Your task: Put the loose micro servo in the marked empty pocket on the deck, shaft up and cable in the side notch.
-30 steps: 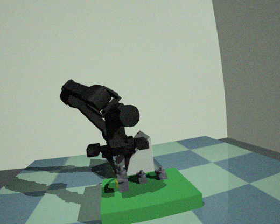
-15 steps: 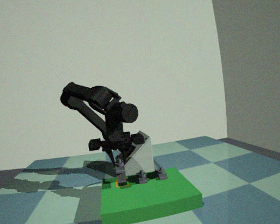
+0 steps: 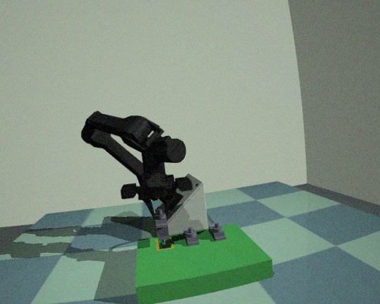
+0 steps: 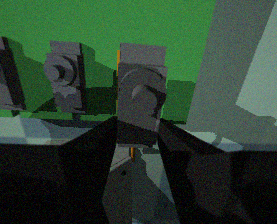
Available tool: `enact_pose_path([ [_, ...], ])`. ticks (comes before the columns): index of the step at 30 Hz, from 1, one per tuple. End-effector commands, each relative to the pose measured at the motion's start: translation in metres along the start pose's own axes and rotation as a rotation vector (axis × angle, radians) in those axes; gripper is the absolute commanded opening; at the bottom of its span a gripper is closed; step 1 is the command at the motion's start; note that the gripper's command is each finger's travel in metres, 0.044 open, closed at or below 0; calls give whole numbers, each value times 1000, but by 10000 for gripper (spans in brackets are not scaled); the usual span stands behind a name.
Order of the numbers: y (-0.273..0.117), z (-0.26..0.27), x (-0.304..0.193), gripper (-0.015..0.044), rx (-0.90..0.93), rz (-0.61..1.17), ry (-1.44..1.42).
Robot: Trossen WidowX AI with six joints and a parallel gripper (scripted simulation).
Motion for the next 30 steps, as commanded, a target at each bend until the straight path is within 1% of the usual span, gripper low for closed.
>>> enact_pose_path([
  [1,5,0,0,0,3,-5,0],
  [8,15,0,0,0,2,-5,0],
  [21,15,0,0,0,2,-5,0],
  [30,23,0,0,0,2,-5,0],
])
Point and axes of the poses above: the point midway between the two fingers, 35 mm back from their tips, its own y axis out along the fingers, its own z axis across the jaws, x = y × z, the point moved 6 cm from there along -y, back along the fingers, and after that the axes turned 12 degrees about -y, right-handed, at the moved point
